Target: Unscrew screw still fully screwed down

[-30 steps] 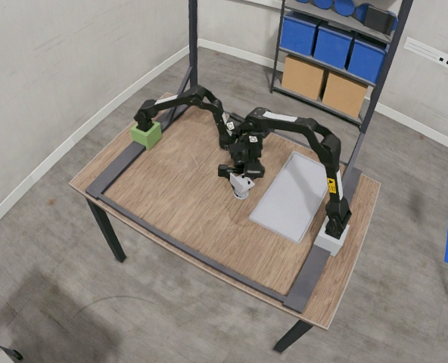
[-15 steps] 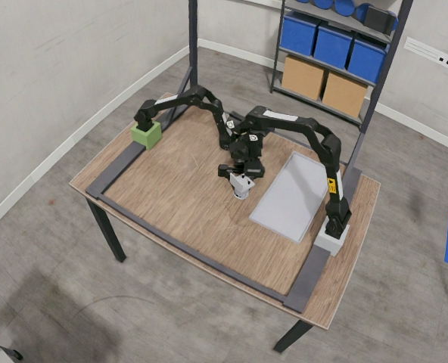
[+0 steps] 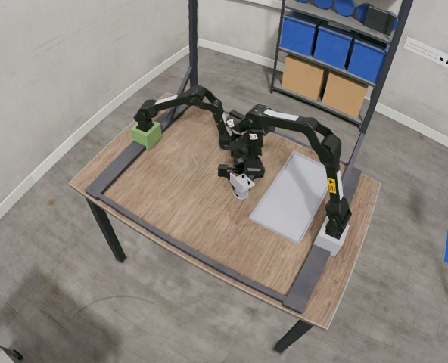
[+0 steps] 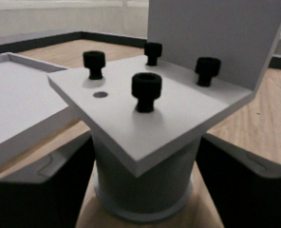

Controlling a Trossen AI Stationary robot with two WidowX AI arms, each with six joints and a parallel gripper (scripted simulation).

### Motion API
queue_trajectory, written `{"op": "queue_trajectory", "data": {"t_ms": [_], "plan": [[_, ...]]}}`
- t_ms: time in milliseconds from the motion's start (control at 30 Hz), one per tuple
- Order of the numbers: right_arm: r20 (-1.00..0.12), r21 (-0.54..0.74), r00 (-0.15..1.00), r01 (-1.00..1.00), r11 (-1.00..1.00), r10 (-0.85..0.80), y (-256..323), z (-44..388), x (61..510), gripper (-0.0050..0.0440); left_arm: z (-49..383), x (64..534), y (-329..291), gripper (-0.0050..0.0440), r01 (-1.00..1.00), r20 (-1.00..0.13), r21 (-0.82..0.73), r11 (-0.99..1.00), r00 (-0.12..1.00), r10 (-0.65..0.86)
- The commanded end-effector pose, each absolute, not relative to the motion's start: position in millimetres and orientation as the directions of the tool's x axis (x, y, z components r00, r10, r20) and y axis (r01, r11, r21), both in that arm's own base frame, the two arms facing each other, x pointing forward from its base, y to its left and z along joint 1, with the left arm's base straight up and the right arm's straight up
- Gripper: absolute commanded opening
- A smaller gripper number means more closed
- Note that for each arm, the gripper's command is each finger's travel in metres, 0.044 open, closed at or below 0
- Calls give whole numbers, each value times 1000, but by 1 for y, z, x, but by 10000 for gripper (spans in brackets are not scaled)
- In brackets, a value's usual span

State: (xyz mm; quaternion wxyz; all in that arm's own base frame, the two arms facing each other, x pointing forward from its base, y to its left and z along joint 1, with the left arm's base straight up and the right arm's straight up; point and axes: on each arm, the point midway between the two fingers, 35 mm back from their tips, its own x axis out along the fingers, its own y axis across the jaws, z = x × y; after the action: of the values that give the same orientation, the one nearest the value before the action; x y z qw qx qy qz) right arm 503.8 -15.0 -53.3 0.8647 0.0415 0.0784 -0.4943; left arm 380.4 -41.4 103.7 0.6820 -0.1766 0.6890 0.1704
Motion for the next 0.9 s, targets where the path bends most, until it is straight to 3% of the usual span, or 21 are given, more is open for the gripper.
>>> {"op": "queue_trajectory", "data": {"t_ms": [0,867], "plan": [[-165,28,500,864,503,-850,-16,-39,510,245,126,385,-43,130,-473,-998,-42,880,57,-17],[-165,28,500,864,503,-850,-16,-39,510,245,137,385,-43,130,-473,-998,-42,880,57,-17]]}}
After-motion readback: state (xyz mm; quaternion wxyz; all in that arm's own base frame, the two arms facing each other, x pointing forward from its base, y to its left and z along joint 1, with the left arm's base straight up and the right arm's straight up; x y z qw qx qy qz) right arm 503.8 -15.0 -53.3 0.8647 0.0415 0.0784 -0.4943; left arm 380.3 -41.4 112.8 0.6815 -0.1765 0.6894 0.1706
